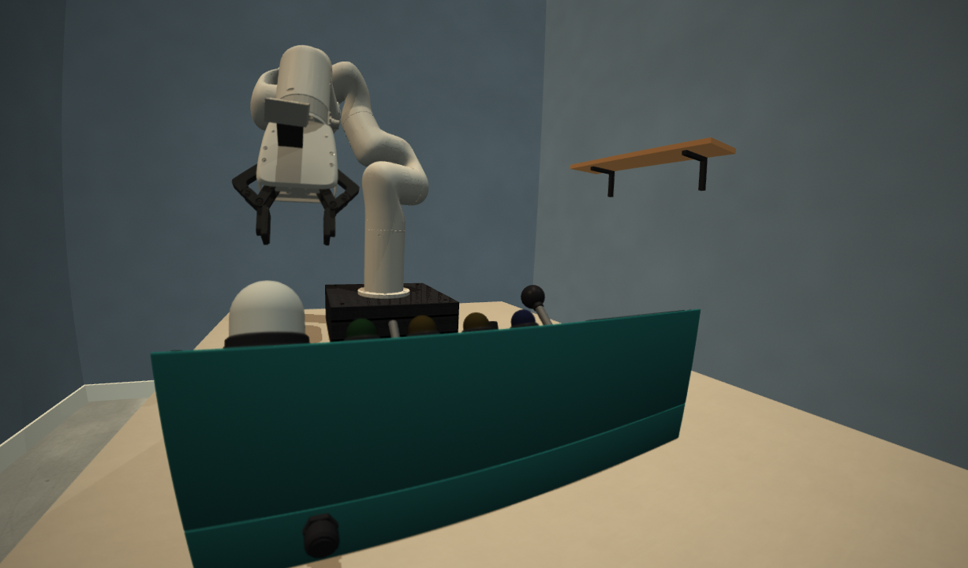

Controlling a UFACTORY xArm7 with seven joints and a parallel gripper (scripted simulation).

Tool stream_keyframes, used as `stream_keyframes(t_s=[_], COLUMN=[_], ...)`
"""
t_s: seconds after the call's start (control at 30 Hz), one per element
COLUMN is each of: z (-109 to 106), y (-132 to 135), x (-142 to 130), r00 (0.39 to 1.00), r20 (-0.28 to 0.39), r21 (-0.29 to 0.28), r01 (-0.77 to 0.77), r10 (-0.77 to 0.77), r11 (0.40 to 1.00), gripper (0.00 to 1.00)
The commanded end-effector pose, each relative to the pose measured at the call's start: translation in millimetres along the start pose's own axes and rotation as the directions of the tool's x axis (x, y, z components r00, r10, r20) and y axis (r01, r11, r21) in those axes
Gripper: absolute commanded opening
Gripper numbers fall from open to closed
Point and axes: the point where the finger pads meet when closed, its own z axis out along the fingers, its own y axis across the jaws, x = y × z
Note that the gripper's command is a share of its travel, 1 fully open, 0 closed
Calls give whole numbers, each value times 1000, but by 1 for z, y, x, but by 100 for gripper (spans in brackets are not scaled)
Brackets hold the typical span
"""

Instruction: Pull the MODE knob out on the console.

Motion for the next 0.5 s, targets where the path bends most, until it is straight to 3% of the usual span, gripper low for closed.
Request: stream_keyframes(t_s=[0.0, 0.47], z=[7, 52], y=[1, 2], x=[1, 2], r00=[1000, 1000], r20=[-2, -2], r21=[-2, -2], r01=[1, 1], r10=[-1, -1], r11=[1000, 1000], gripper=[76, 76])
